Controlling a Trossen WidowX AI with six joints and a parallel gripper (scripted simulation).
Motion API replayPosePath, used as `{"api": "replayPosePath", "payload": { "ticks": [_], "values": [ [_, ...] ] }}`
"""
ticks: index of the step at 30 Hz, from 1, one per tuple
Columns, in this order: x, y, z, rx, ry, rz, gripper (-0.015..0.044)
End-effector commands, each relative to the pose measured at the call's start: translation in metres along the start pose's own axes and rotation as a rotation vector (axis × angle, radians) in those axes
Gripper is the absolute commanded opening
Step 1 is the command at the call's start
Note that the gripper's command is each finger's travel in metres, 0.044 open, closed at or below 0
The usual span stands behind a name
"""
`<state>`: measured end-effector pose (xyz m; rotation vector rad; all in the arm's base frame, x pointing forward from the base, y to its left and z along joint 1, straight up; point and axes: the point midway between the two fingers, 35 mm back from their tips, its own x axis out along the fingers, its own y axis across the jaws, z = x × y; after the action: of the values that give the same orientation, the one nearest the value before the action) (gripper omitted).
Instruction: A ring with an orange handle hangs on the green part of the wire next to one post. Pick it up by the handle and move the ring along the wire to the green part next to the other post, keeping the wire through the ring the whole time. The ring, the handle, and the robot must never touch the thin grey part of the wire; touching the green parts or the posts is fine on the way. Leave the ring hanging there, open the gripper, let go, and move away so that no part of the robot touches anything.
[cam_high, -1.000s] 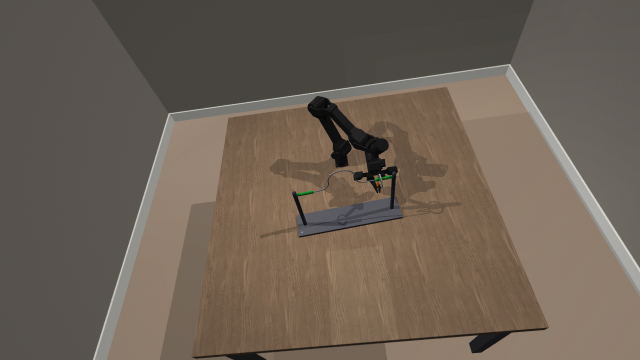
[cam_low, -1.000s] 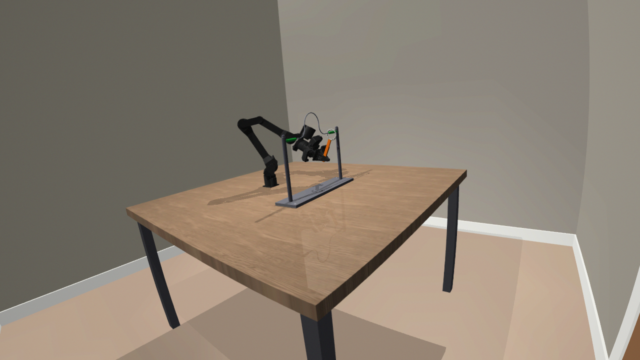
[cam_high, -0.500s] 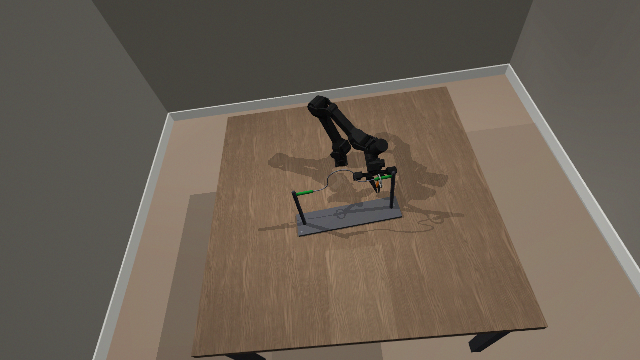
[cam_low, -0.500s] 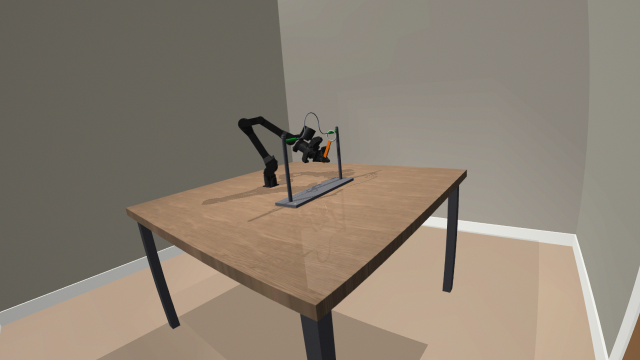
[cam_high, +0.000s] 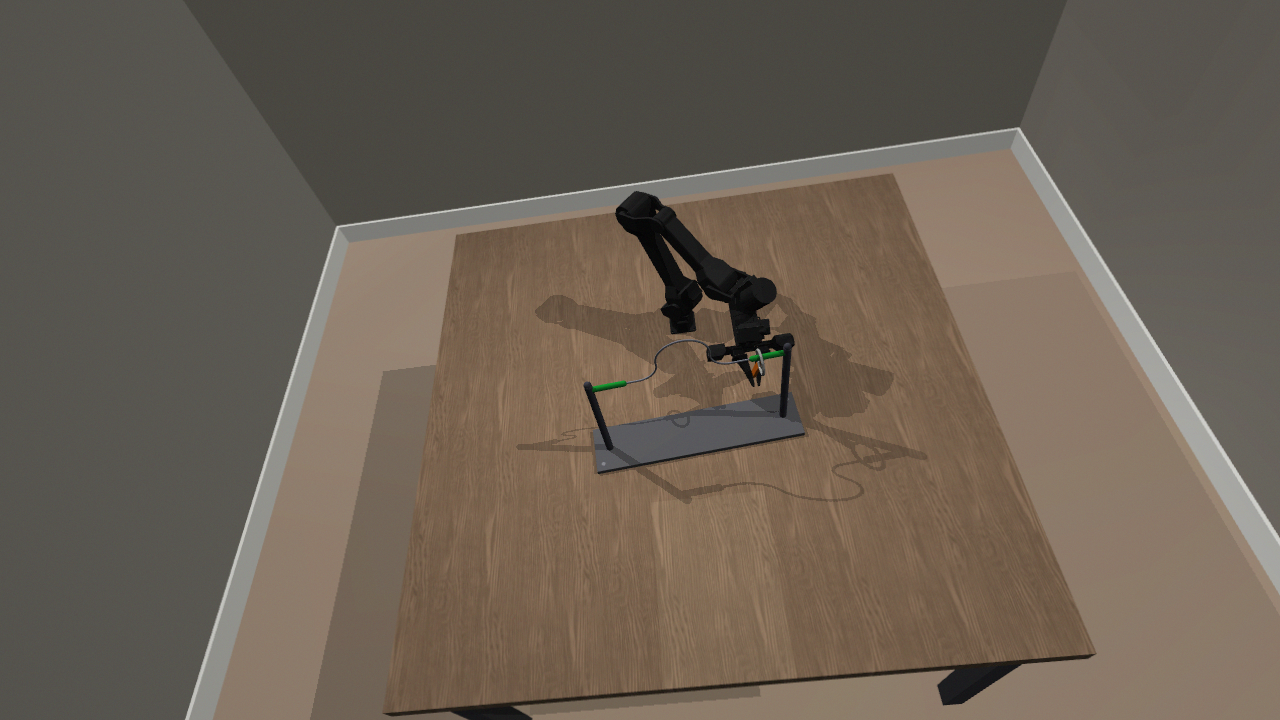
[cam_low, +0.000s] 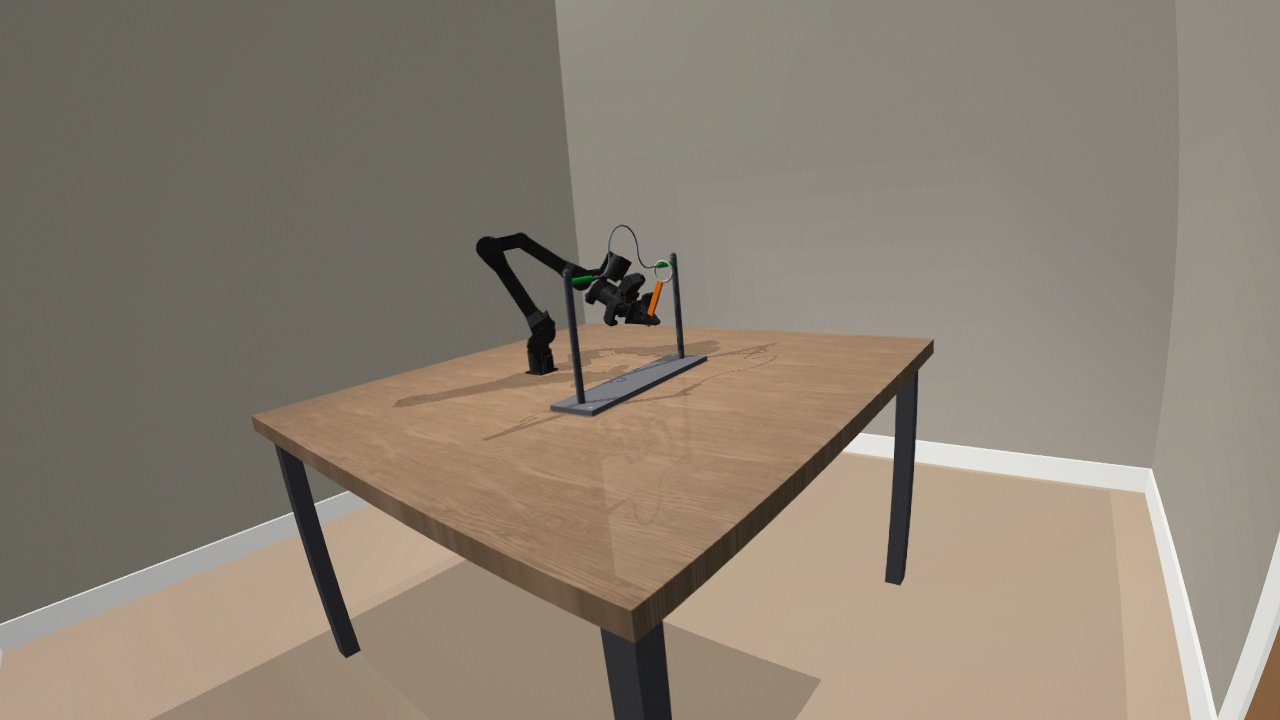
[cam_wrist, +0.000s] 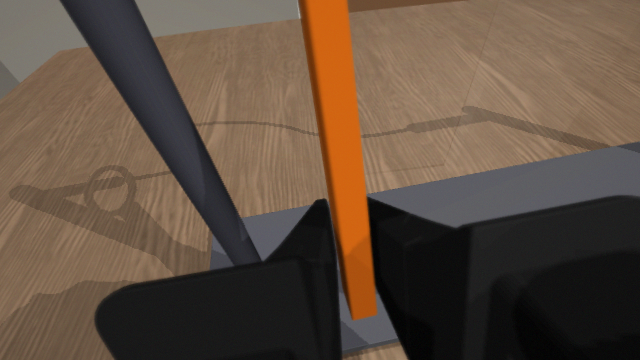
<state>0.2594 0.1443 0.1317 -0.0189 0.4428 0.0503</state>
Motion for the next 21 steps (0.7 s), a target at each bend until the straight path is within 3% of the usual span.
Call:
{"api": "replayPosePath", "payload": {
  "ticks": [1,2,21],
  "values": [
    [-0.001,0.0,0.0,0.0,0.0,0.0,0.0139],
    [-0.002,0.0,0.0,0.001,0.001,0.0,0.016],
    [-0.05,0.0,-0.001,0.006,0.003,-0.004,0.016]
  ]
}}
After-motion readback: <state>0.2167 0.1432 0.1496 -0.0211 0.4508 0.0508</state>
